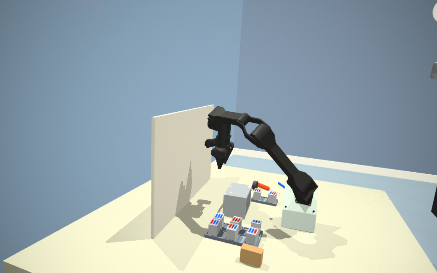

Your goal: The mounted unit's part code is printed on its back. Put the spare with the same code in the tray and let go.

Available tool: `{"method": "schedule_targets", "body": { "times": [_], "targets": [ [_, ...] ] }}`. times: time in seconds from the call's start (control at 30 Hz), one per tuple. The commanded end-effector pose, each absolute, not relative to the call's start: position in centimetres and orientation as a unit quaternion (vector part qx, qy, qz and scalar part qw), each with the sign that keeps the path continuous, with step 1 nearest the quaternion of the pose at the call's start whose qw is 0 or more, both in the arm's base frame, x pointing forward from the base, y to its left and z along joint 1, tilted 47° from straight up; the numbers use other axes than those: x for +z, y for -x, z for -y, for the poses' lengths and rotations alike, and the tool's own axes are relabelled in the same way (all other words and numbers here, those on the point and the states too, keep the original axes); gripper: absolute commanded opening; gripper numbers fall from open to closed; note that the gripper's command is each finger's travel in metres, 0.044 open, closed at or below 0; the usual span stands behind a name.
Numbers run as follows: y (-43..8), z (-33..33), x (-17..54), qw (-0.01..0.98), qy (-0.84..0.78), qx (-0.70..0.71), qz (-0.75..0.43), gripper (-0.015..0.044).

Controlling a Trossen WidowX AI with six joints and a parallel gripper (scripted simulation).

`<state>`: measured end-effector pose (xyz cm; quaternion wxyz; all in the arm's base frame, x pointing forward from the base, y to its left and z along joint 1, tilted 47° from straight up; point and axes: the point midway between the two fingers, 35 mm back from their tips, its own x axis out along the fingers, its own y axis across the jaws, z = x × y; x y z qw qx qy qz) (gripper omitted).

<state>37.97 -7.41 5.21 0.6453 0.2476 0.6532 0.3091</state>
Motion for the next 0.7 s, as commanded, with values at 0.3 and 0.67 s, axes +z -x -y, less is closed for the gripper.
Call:
{"method": "schedule_targets", "body": {
  "times": [0.3, 0.67],
  "targets": [
    [-30.7, 13.5, -3.9, 0.503, -0.472, 0.017, -0.724, 0.044],
    [-22.5, 14.9, -10.6, 0.276, -0.633, -0.253, -0.678, 0.044]
  ]
}}
